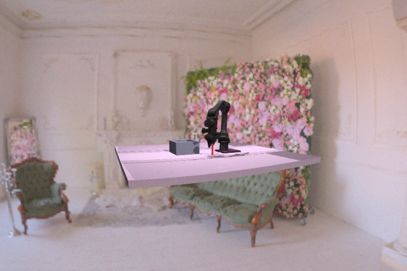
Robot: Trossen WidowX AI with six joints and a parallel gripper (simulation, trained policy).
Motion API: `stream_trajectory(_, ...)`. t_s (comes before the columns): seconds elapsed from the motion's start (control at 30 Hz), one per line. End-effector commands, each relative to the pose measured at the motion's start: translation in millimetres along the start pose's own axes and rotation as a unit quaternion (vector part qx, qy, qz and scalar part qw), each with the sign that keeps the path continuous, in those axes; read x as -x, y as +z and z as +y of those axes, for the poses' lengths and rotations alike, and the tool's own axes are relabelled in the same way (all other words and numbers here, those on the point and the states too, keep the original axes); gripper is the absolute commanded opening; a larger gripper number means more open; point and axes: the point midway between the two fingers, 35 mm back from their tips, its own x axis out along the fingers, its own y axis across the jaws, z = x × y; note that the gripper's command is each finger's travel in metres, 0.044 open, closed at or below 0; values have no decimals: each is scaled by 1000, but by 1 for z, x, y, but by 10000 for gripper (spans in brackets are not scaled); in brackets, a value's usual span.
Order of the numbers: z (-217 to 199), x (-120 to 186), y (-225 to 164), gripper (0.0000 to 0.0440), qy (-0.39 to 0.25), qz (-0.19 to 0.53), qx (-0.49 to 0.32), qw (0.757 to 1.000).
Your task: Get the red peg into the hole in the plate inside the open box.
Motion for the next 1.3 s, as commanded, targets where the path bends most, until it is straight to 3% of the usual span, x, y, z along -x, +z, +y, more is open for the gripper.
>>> stream_trajectory(0.0,1,-25,-4,438,-4,-9,4,1000)
stream_trajectory(0.2,2,-47,-5,414,-2,-15,15,1000)
stream_trajectory(0.73,-9,-70,-8,9,-54,5,18,998)
stream_trajectory(1.27,-7,-1,37,0,-32,-71,18,997)
